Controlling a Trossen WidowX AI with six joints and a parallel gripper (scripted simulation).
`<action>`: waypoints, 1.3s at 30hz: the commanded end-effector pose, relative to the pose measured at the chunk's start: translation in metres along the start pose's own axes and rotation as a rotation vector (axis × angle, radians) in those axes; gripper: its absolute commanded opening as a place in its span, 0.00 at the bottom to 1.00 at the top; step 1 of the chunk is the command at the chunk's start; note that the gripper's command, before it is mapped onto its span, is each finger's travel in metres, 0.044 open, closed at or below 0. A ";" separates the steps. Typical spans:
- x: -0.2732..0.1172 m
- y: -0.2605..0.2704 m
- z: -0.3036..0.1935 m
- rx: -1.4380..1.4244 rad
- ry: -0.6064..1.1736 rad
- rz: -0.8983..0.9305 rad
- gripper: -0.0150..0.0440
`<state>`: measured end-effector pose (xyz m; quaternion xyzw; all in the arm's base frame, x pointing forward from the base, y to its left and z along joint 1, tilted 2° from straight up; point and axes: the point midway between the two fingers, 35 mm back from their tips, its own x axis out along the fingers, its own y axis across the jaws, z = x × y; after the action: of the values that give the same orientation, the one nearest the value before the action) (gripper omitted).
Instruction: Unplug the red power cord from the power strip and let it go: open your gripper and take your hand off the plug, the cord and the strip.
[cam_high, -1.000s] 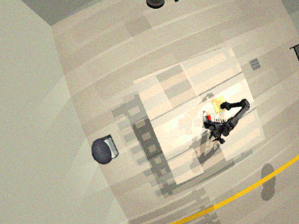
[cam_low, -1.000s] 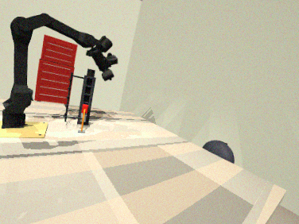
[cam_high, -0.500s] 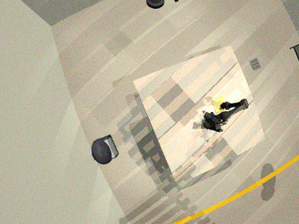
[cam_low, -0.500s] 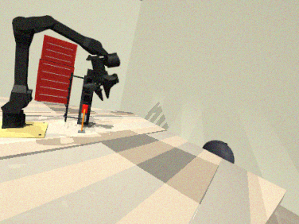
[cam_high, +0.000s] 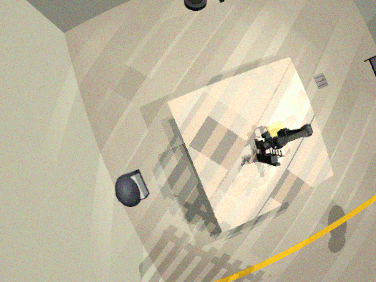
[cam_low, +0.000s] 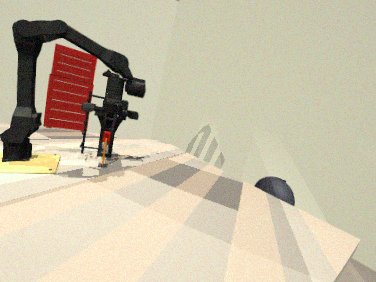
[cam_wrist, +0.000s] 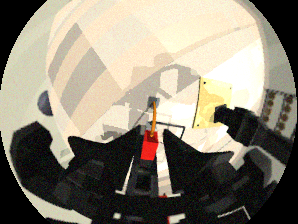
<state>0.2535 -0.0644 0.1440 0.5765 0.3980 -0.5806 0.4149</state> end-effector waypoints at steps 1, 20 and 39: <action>0.001 -0.003 0.002 0.021 -0.010 -0.013 0.53; 0.001 -0.001 -0.024 0.021 -0.007 -0.013 0.53; 0.010 -0.002 -0.038 0.021 -0.006 -0.013 0.53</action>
<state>0.2645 -0.0286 0.1378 0.5763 0.3954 -0.5877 0.4075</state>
